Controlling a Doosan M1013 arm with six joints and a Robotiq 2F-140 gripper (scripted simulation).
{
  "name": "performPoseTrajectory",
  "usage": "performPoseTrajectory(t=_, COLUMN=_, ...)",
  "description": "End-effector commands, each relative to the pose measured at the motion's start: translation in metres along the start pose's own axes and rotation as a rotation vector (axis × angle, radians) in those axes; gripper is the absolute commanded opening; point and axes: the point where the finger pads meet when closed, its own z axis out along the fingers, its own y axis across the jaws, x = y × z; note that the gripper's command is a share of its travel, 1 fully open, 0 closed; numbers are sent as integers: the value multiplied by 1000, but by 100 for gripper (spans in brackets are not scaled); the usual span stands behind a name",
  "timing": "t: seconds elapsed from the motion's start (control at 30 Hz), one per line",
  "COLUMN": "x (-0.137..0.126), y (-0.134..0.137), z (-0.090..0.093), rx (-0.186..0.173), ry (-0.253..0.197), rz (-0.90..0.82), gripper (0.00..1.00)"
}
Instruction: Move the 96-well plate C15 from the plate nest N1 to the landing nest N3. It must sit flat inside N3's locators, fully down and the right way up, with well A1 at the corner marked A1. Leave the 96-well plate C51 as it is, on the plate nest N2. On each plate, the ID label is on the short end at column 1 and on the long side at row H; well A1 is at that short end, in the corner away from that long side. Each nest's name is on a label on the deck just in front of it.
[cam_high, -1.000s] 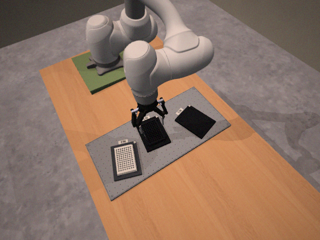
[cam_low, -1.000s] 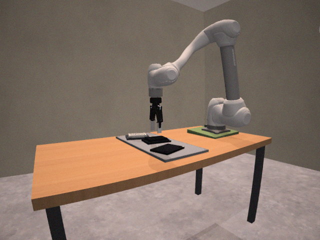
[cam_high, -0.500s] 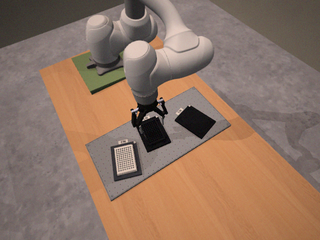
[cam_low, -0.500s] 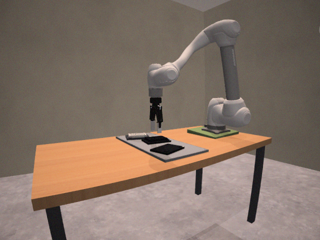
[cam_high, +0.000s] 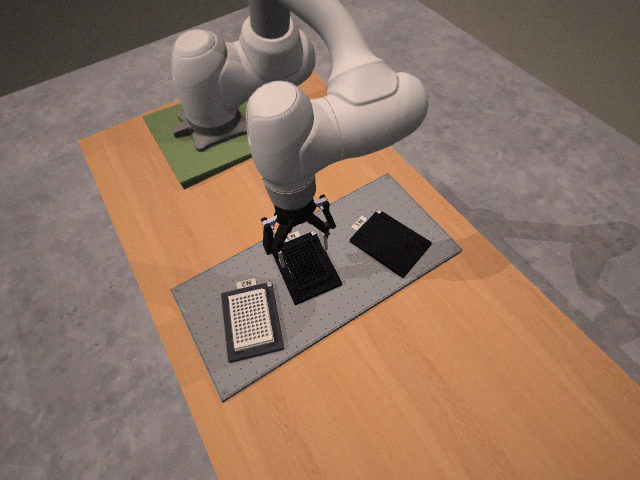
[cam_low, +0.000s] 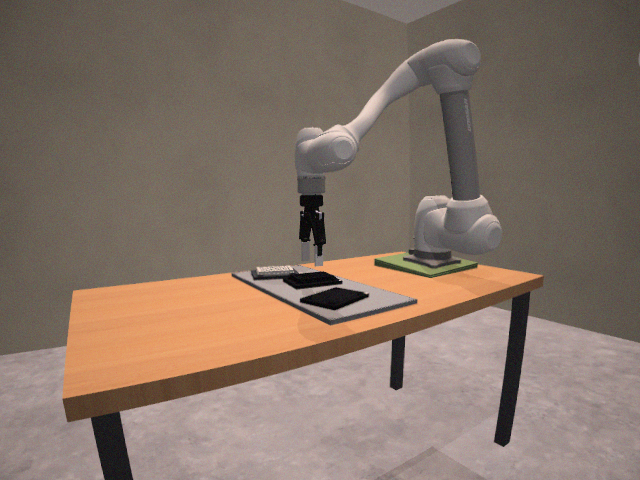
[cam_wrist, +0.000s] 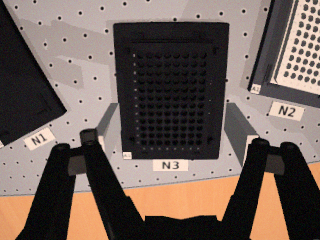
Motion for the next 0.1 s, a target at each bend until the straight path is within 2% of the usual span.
performPoseTrajectory(t=0.0, x=0, y=0, z=0, rx=0, ry=0, rz=0, gripper=66)
performPoseTrajectory(t=0.07, x=0, y=0, z=0, rx=0, ry=0, rz=0, gripper=66)
